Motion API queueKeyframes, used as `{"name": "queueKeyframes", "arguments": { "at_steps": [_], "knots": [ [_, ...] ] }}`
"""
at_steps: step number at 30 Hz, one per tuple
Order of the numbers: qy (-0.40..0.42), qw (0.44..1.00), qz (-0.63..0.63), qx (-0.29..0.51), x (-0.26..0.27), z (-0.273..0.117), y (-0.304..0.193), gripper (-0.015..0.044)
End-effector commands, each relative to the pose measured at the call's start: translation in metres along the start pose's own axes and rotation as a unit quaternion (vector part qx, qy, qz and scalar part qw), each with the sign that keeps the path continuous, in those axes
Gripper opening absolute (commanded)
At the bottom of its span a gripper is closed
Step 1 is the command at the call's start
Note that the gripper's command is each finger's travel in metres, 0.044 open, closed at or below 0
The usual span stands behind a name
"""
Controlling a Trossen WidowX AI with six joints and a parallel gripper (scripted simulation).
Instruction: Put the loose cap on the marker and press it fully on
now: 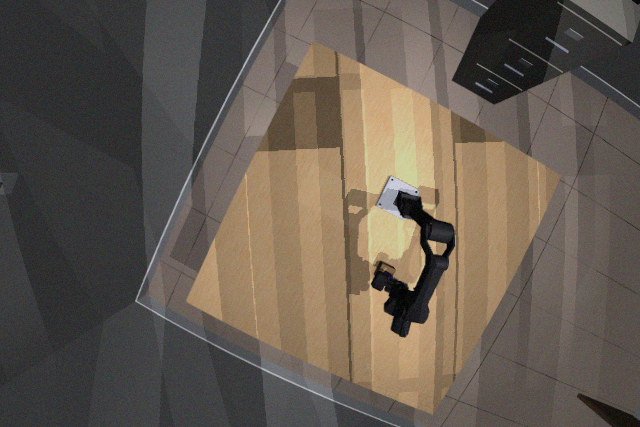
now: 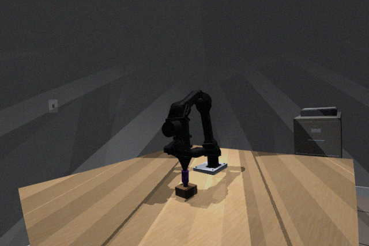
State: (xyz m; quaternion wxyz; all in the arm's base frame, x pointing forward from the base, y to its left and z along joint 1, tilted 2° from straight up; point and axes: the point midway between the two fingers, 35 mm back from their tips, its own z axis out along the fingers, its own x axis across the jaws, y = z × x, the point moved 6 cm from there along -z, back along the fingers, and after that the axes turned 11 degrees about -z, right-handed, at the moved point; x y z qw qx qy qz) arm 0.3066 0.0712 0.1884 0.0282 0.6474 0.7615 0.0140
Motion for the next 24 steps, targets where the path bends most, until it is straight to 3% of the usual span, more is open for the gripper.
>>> {"name": "queueKeyframes", "arguments": {
  "at_steps": [1,8,16,19,24],
  "knots": [
    [-0.002,1.0,0.001,0.009,0.0,0.006,0.0,0.0],
    [0.0,1.0,0.0,0.001,0.0,-0.001,0.0,0.0],
    [0.0,1.0,0.0,0.001,0.0,-0.081,0.003,0.0],
    [0.0,1.0,0.0,0.002,0.0,-0.088,0.002,0.0],
    [0.0,1.0,0.0,0.002,0.0,-0.088,0.002,0.0131]
  ]
}}
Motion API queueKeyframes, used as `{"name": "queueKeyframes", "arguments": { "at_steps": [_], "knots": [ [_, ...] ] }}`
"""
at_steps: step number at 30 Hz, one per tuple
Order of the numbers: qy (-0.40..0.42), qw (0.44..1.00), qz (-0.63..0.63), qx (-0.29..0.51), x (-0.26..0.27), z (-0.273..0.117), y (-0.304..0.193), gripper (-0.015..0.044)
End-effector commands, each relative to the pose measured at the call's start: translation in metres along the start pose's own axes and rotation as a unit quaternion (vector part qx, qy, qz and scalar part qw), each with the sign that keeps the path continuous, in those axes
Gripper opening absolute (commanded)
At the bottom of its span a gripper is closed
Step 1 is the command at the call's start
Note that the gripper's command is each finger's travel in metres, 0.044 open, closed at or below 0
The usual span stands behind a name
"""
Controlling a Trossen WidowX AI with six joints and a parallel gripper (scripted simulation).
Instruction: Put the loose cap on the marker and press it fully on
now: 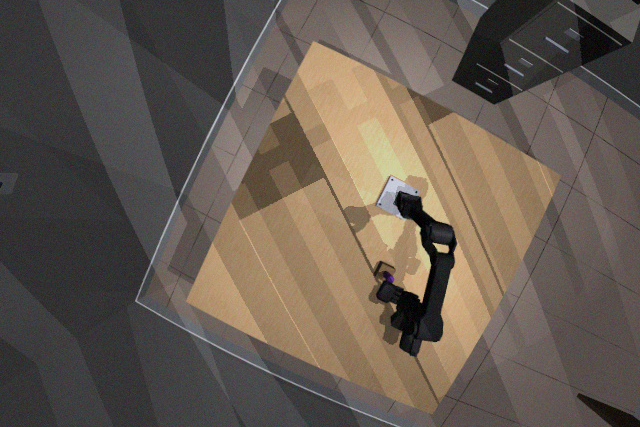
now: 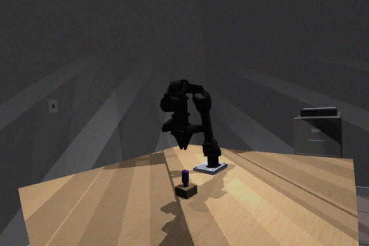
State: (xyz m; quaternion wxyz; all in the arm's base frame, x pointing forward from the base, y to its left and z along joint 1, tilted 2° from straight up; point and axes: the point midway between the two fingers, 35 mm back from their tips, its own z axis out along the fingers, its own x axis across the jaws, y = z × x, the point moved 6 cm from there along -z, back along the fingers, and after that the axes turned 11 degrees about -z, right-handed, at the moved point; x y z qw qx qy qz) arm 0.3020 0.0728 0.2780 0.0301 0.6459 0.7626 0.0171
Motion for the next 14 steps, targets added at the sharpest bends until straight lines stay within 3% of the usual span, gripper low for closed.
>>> {"name": "queueKeyframes", "arguments": {
  "at_steps": [1,11,14],
  "knots": [
    [-0.001,1.0,0.002,0.005,0.0002,0.0013,0.0007,0.0157],
    [-0.001,1.0,0.002,0.005,0.0002,0.0013,0.0007,0.042],
    [-0.001,1.0,0.002,0.005,0.0002,0.0013,0.0007,0.044]
  ]
}}
